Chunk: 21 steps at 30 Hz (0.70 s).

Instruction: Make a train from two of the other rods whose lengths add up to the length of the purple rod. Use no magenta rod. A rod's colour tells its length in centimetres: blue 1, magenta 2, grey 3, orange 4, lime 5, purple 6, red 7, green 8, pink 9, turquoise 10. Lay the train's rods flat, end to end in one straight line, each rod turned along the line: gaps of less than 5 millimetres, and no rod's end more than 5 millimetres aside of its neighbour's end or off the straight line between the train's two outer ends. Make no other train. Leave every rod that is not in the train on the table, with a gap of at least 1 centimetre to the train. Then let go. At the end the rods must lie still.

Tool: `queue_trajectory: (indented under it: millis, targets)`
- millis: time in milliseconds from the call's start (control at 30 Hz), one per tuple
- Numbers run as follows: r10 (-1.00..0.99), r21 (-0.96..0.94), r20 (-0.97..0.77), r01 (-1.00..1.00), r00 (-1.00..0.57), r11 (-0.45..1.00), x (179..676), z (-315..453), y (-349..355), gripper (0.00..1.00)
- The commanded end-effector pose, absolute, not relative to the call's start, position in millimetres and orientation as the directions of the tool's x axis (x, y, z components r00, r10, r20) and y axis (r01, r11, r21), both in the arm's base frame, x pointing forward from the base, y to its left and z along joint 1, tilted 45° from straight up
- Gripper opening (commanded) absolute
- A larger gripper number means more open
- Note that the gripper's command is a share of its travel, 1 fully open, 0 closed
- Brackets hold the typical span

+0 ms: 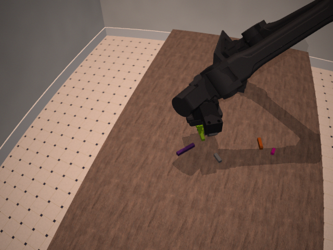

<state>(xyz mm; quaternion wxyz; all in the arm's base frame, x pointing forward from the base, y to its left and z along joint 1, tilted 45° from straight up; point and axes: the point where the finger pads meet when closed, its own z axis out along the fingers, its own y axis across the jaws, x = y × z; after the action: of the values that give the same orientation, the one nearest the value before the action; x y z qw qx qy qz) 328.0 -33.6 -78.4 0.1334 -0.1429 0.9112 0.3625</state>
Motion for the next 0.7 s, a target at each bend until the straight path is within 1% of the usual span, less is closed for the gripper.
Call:
queue_trajectory:
  millis: [0,667]
  targets:
    - [-0.172,0.611,-0.361,-0.372,-0.916,0.699,331.4,-74.4,-28.5,0.05]
    - [-0.174,0.61,-0.363,-0.375,-0.915,0.698,330.7,-73.4,-27.4,0.05]
